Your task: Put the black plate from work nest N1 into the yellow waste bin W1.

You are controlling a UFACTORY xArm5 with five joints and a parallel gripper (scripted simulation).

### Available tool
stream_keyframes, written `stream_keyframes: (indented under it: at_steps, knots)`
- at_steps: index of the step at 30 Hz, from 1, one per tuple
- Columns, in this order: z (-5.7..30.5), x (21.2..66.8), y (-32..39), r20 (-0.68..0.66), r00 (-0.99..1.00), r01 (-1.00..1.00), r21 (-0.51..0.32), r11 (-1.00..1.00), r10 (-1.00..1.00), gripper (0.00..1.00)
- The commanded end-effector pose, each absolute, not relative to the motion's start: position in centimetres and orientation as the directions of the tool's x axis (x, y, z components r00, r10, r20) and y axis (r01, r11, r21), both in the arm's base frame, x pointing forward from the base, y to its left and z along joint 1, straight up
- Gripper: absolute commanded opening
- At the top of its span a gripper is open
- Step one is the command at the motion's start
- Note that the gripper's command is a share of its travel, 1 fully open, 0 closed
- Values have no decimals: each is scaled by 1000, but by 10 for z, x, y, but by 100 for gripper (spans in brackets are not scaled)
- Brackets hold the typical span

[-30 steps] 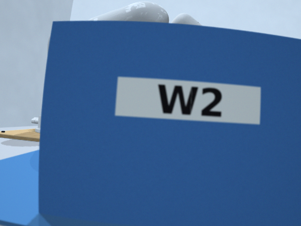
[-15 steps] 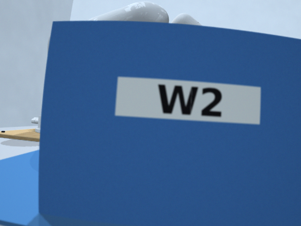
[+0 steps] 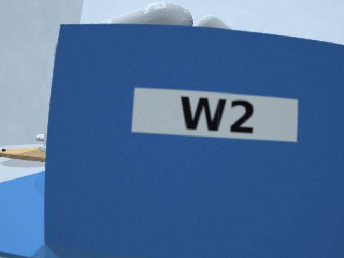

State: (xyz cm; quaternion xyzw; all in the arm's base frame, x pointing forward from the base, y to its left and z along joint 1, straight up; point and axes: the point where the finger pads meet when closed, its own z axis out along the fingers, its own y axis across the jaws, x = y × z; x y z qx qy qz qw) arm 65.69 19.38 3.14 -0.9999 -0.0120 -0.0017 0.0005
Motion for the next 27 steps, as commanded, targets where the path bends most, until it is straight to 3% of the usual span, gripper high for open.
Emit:
stream_keyframes:
  at_steps: [1, 27]
  knots:
    - [35, 658, 194, 8, 1000, 24, -2, -1000, 24, 0]
    - [51, 658, 194, 8, 1000, 24, -2, -1000, 24, 0]
